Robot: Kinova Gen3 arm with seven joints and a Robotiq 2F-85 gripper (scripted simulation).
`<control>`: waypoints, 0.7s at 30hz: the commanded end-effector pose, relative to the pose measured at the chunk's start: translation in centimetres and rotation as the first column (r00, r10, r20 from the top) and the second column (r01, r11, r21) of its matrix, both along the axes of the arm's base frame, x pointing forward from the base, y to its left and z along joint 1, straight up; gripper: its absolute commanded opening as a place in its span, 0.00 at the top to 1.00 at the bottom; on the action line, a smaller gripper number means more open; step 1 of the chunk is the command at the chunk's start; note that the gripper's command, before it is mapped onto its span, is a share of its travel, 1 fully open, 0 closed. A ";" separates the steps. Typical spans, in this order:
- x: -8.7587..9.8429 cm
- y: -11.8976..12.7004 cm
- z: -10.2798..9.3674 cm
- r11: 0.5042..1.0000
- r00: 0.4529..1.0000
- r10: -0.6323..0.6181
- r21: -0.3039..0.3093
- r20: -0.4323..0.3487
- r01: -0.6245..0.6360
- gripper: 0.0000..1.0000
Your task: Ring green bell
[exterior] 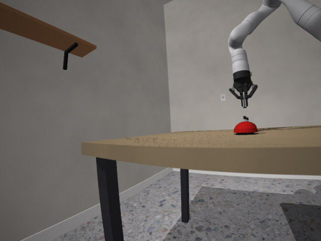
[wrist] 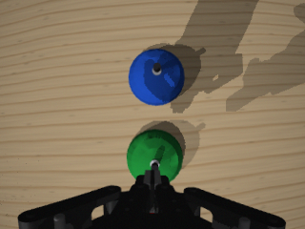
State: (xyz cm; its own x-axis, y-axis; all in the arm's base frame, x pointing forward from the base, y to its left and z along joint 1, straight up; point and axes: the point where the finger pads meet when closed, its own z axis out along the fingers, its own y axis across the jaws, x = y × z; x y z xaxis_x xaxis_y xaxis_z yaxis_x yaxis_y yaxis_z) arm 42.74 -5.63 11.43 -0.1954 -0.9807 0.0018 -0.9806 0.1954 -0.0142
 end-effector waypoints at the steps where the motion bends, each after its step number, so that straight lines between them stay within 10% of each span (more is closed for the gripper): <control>1: -0.2 0.1 -0.7 1.000 1.000 0.002 0.002 -0.007 -0.002 1.00; 21: -0.2 0.1 -2.9 1.000 1.000 0.002 0.002 -0.007 -0.002 1.00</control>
